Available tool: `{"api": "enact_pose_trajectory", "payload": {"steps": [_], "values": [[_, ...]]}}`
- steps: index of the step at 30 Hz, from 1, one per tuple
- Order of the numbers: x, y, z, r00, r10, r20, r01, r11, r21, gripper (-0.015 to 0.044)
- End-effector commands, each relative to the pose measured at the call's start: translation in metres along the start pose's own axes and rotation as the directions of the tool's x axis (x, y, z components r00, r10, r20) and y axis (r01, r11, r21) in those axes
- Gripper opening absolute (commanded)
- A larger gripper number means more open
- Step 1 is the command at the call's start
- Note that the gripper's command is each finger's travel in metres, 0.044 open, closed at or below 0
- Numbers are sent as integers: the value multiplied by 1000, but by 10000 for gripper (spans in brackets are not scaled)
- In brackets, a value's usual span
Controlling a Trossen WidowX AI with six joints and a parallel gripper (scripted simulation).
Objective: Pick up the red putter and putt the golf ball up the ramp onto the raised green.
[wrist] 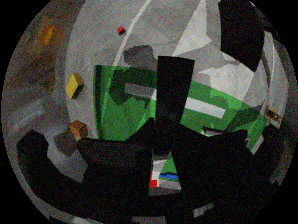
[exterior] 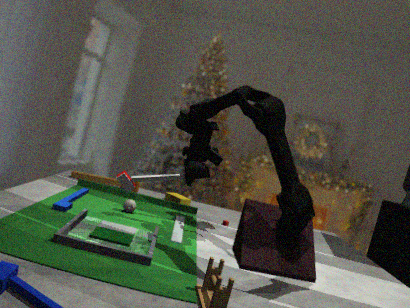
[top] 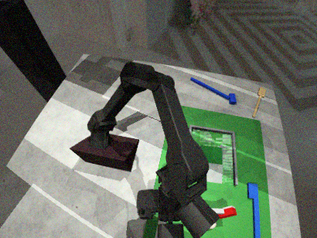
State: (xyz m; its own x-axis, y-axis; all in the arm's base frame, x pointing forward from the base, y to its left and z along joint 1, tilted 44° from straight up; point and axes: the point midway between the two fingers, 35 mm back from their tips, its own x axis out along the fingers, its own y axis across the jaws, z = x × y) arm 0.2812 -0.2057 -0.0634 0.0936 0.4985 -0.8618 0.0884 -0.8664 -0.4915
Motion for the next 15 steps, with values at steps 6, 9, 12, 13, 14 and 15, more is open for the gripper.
{"api": "enact_pose_trajectory", "payload": {"steps": [6,9,12,13,14,15], "values": [[10,34,20,999,28,20,-31,988,153,0],[17,34,20,999,28,20,-31,988,153,0],[33,35,20,999,28,19,-31,988,152,0],[40,35,20,999,28,19,-30,988,152,0],[46,35,20,999,28,19,-30,988,152,0],[50,35,20,999,28,19,-30,988,152,0]]}}
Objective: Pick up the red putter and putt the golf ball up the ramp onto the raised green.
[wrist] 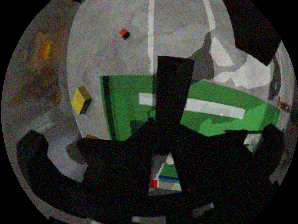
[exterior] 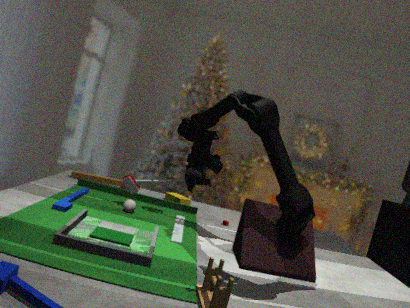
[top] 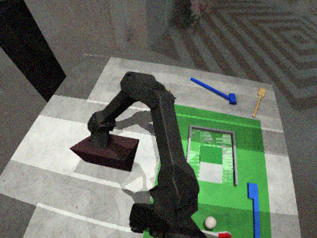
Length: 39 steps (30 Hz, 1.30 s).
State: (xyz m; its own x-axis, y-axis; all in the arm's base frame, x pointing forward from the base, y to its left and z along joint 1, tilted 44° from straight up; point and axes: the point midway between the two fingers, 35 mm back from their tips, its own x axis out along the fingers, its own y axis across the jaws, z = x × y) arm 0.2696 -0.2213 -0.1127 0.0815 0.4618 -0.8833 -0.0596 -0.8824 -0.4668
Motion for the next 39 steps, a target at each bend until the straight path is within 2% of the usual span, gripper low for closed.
{"api": "enact_pose_trajectory", "payload": {"steps": [1,24,39], "values": [[17,-2,2,1000,-13,5,13,1000,8,0],[48,-3,3,1000,-14,4,14,1000,8,0],[48,7,3,1000,-11,8,11,1000,4,0]]}}
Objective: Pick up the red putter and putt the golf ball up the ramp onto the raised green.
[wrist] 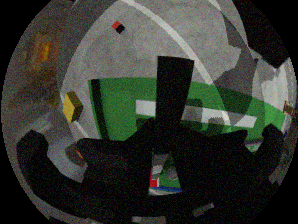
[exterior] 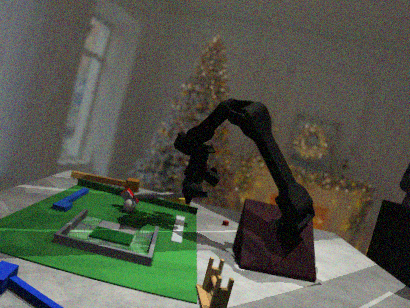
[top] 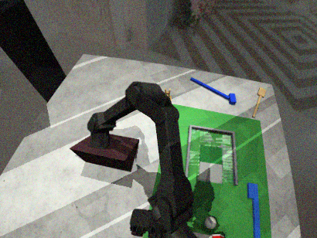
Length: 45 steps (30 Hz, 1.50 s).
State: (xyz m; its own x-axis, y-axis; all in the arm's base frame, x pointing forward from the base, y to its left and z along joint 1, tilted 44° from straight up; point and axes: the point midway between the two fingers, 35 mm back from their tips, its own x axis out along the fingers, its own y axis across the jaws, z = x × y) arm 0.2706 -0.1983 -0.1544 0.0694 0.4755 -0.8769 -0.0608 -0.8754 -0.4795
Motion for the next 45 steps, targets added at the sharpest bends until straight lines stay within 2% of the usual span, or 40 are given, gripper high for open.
{"api": "enact_pose_trajectory", "payload": {"steps": [1,6,14,26,32,39,45], "values": [[2,11,0,1000,4,-6,-4,1000,3,0],[8,28,0,1000,3,-9,-3,1000,5,0],[8,23,0,1000,-2,-8,2,1000,6,0],[-26,-109,-1,1000,-8,-6,8,1000,7,0],[-37,-110,-1,1000,-8,-6,8,1000,7,0],[-87,-110,-1,1000,-7,-5,7,1000,7,0],[-81,-110,-1,1000,-10,-5,10,1000,9,0]]}}
